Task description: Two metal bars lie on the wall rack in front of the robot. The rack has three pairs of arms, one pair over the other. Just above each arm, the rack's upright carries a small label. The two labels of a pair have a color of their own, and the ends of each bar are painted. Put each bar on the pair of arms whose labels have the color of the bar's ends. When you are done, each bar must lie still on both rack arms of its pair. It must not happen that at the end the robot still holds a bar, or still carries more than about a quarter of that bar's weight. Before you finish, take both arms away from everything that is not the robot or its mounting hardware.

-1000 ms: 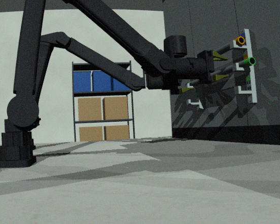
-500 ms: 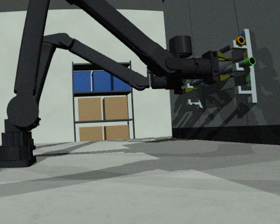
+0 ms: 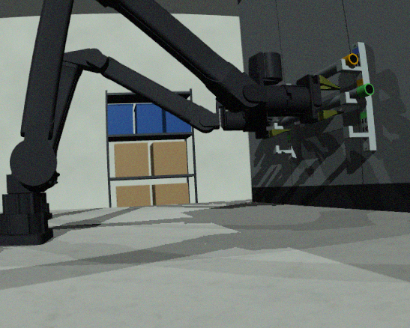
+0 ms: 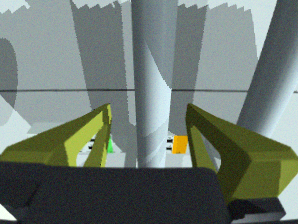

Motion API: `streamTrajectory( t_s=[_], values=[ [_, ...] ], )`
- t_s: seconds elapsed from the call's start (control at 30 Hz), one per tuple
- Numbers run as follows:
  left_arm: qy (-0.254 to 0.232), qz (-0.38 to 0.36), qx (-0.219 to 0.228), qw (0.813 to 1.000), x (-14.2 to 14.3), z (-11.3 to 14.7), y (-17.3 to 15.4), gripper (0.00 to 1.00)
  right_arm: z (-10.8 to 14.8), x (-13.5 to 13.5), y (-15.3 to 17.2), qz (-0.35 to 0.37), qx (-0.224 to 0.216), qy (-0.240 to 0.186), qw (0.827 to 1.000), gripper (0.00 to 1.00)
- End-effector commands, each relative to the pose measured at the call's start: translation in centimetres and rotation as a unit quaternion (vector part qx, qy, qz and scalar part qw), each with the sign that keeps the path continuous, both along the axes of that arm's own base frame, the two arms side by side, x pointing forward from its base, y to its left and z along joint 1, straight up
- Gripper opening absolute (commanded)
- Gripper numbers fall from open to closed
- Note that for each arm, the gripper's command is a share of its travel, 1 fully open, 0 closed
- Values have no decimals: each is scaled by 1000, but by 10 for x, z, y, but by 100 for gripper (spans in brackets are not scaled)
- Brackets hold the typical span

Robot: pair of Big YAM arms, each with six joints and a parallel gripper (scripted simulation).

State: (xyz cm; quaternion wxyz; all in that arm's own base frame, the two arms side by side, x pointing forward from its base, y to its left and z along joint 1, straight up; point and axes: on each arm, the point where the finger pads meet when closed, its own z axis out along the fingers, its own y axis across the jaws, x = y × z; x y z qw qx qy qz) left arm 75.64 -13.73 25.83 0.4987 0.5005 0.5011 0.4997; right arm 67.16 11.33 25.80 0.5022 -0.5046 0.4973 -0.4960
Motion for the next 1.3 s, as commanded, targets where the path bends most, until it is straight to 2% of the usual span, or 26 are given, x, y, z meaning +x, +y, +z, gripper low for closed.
streamTrajectory(
  t_s=[0.0, 1.2, 1.27],
  values=[
    [-18, 3, -12, 1000, 15, 23, 5, 59, 33, 17, -3, -3, 11, -27, 1000, 58],
    [-18, 3, -12, 1000, 28, 23, 5, 59, 33, 30, -3, -3, 11, -27, 1000, 58],
    [-18, 3, -12, 1000, 28, 23, 5, 56, 33, 30, -3, -3, 12, -27, 1000, 55]
  ],
)
